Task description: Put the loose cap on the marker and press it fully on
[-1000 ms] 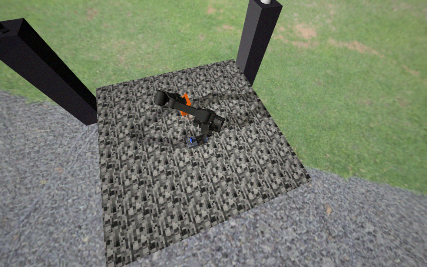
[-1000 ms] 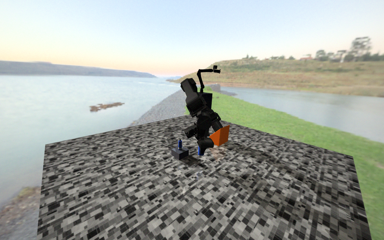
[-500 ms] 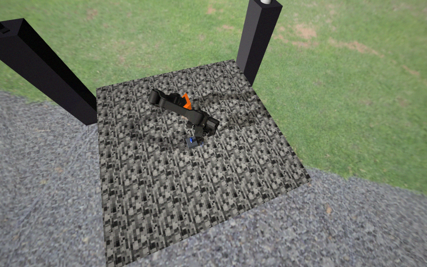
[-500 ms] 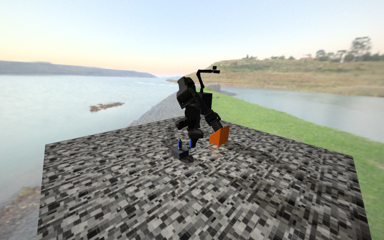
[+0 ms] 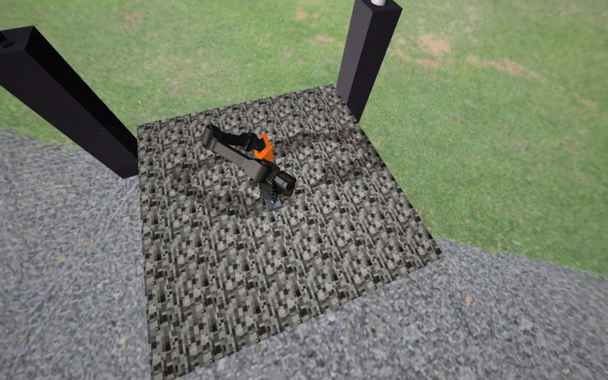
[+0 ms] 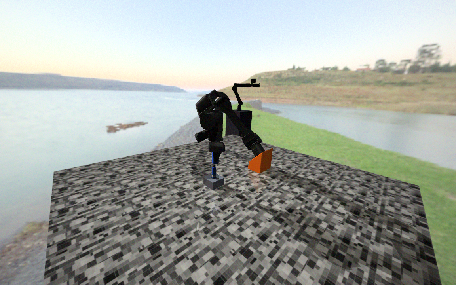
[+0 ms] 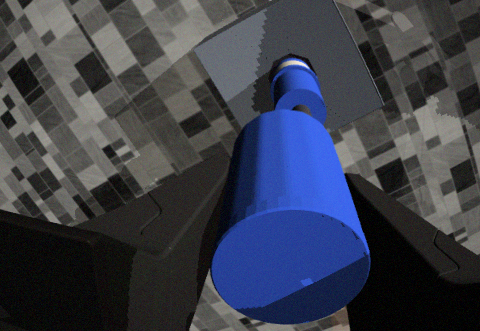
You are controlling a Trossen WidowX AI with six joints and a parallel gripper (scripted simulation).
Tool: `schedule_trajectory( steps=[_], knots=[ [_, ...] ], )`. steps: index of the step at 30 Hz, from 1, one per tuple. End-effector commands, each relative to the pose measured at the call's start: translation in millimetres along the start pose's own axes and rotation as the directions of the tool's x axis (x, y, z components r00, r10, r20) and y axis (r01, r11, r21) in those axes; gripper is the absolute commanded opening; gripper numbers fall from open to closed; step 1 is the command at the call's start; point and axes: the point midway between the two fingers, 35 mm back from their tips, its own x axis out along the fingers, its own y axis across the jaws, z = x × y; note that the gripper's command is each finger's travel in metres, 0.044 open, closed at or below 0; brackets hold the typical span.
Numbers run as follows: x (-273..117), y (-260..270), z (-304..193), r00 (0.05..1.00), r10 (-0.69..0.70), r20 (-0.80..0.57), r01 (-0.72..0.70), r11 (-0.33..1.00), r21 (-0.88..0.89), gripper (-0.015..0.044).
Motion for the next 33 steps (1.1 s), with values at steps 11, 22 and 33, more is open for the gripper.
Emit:
schedule_trajectory(
  steps=[11,22,33],
  knots=[
    [3,-6,5,1.0,0.001,0.007,-0.001,1.0,-0.006,0.0],
    [19,-5,6,1.0,0.002,0.007,-0.002,1.0,-0.006,0.0],
    [37,-5,7,1.0,0.001,0.008,-0.001,1.0,-0.006,0.0]
  ],
)
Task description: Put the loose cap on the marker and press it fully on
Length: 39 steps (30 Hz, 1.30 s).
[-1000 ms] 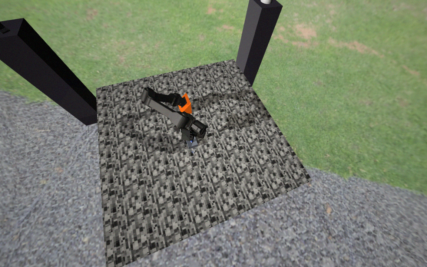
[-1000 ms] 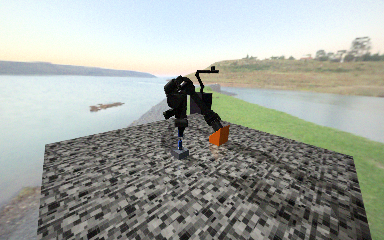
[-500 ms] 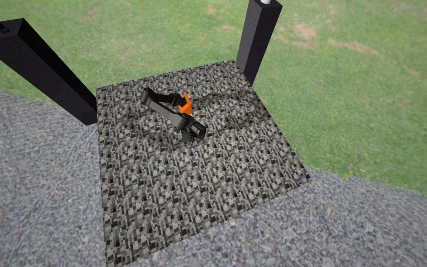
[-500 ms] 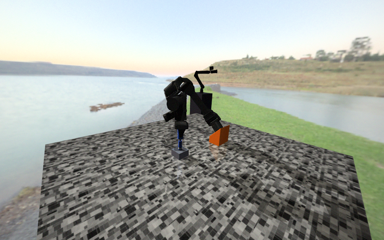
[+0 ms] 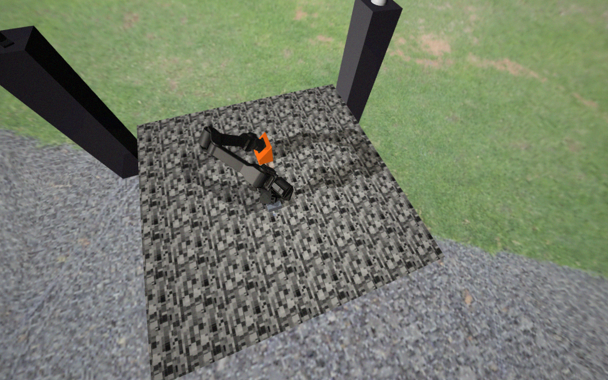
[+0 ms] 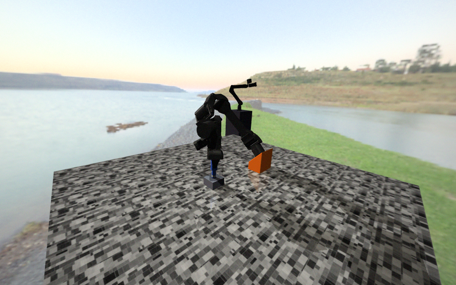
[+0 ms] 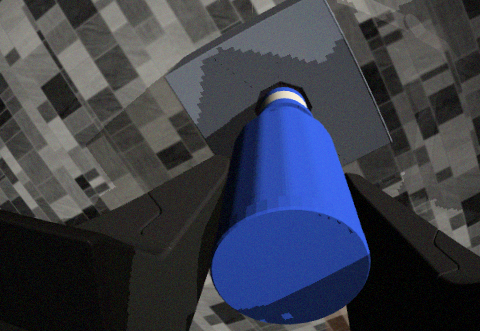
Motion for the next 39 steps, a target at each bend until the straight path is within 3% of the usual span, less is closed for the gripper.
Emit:
schedule_trajectory(
  steps=[1,14,31,39],
  knots=[
    [5,0,1,1.0,0.0,0.007,0.0,1.0,-0.005,0.0],
    [20,-1,1,1.0,-0.001,0.008,0.001,1.0,-0.004,0.0],
    [20,-1,0,1.0,-0.002,0.001,0.002,1.0,0.001,0.044],
    [-55,-1,-1,1.0,-0.001,-0.002,0.001,1.0,0.0,0.044]
  ],
)
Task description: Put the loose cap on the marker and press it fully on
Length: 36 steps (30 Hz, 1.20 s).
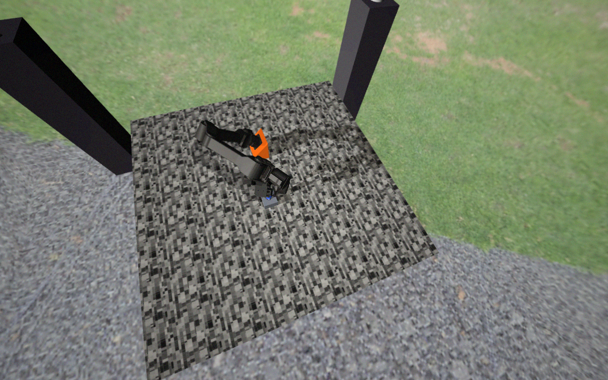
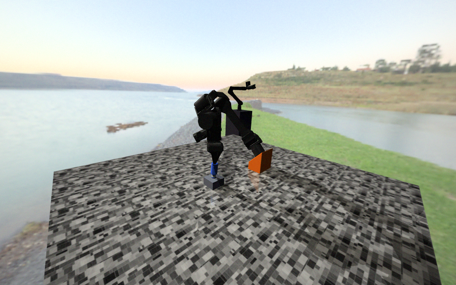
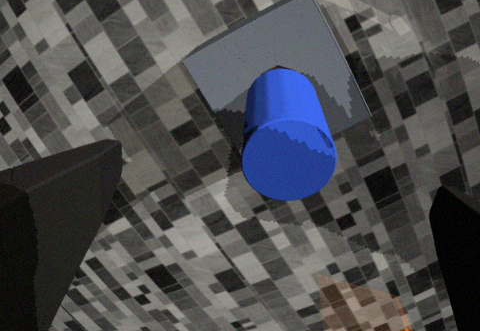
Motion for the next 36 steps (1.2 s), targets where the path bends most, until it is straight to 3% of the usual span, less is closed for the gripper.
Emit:
schedule_trajectory(
  steps=[1,4,11,19,36],
  knots=[
    [-21,-1,-2,1.0,0.004,-0.003,-0.004,1.0,0.004,0.044],
    [-20,-2,-2,1.0,0.004,-0.002,-0.004,0.998,-0.056,0.0387],
    [-11,-3,-4,1.0,0.004,0.004,-0.001,0.809,-0.588,0.0204],
    [-11,-3,-4,1.0,0.004,0.005,0.0,0.8,-0.601,0.0],
    [0,-3,-4,1.0,0.004,0.005,0.0,0.8,-0.6,0.0]
  ],
)
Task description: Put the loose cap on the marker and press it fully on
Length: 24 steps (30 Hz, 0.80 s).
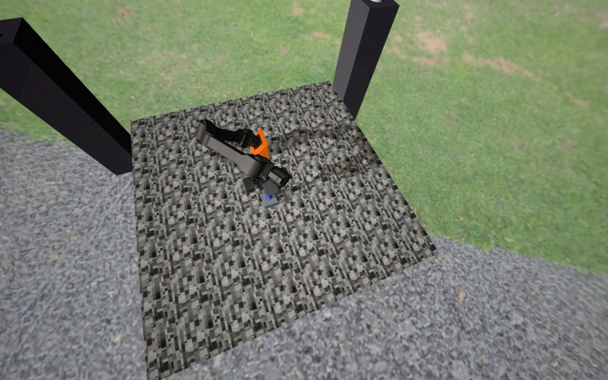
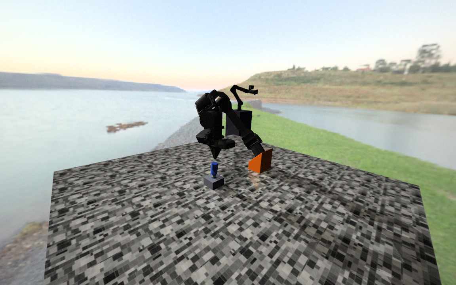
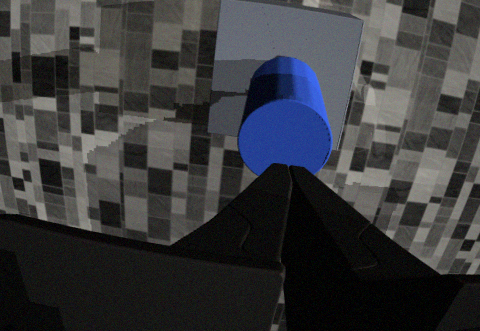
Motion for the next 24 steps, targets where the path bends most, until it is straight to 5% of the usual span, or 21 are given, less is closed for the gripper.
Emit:
schedule_trajectory(
  steps=[1,24],
  knots=[
    [5,-1,0,1.0,-0.004,0.005,0.004,1.0,-0.005,0.0],
    [26,0,1,1.0,0.0,0.006,0.0,1.0,0.001,0.0]
  ],
)
